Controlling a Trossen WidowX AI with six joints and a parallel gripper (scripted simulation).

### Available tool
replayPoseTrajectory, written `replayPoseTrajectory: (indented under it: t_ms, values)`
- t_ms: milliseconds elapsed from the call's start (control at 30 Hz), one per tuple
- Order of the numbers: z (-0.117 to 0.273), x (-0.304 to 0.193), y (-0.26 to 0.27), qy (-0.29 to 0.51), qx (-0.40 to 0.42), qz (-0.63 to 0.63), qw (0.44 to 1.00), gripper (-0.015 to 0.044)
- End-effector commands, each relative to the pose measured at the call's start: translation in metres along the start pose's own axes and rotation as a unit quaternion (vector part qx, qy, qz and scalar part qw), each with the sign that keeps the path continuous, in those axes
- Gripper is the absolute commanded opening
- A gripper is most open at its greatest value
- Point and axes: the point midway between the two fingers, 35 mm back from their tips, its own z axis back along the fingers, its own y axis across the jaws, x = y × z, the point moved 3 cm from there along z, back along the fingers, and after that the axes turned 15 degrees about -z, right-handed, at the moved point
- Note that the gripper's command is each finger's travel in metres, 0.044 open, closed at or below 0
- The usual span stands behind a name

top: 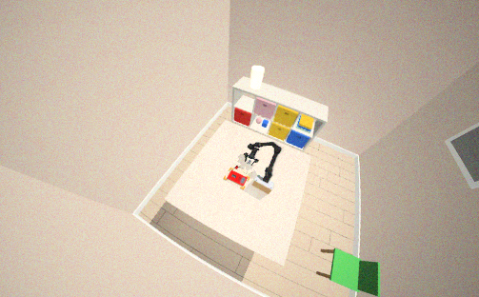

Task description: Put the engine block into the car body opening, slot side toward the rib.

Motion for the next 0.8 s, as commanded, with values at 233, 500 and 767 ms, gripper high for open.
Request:
replayPoseTrajectory:
  t_ms: [233, 500, 767]
  values:
    - [0.018, 0.0, 0.0, 0.004, 0.001, -0.001, 1.0, 0.044]
    - [0.045, -0.001, -0.001, 0.004, 0.0, -0.001, 1.0, 0.044]
    - [0.042, -0.001, -0.002, 0.002, -0.002, 0.0, 1.0, 0.044]
